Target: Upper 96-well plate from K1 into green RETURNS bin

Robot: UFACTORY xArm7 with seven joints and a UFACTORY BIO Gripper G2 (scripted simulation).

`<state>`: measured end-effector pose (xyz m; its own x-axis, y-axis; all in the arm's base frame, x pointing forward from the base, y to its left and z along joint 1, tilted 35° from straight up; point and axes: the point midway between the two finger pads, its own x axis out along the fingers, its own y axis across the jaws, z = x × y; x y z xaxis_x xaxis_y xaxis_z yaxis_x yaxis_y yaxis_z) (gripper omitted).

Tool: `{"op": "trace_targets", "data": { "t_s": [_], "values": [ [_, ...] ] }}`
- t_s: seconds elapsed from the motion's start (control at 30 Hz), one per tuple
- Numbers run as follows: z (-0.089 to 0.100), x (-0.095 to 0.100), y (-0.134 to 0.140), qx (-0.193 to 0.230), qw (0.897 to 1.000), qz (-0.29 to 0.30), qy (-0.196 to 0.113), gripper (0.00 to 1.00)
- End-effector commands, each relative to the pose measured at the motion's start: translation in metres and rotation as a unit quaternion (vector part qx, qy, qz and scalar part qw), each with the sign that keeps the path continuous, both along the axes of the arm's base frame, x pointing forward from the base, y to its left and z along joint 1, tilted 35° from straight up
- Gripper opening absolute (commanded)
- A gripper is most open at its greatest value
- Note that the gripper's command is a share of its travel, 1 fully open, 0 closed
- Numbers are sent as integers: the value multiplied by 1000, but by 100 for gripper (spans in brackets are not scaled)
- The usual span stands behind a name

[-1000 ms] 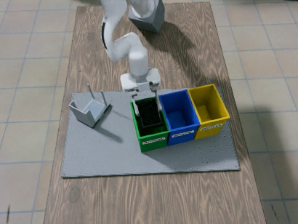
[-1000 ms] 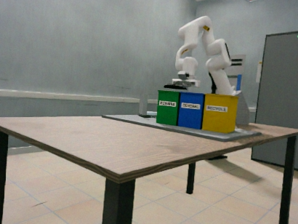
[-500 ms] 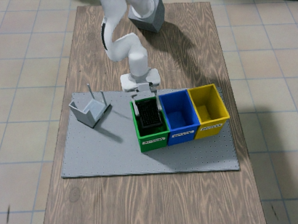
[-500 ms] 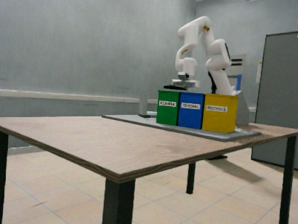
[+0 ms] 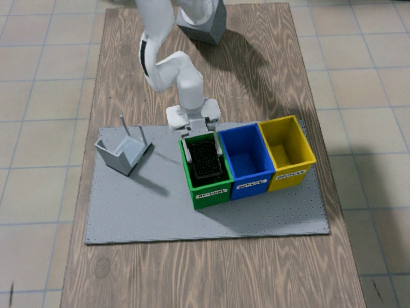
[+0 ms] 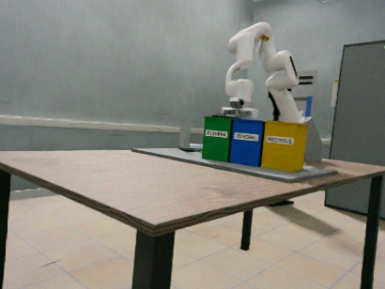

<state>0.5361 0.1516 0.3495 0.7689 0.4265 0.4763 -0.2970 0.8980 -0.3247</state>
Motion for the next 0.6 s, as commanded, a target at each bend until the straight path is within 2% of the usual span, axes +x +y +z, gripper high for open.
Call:
{"op": "trace_targets", "data": {
  "t_s": [0.0,0.57],
  "values": [
    [-3,3,0,0,1000,0,-2,0],
    [-5,5,0,0,1000,0,-2,0]
  ]
}}
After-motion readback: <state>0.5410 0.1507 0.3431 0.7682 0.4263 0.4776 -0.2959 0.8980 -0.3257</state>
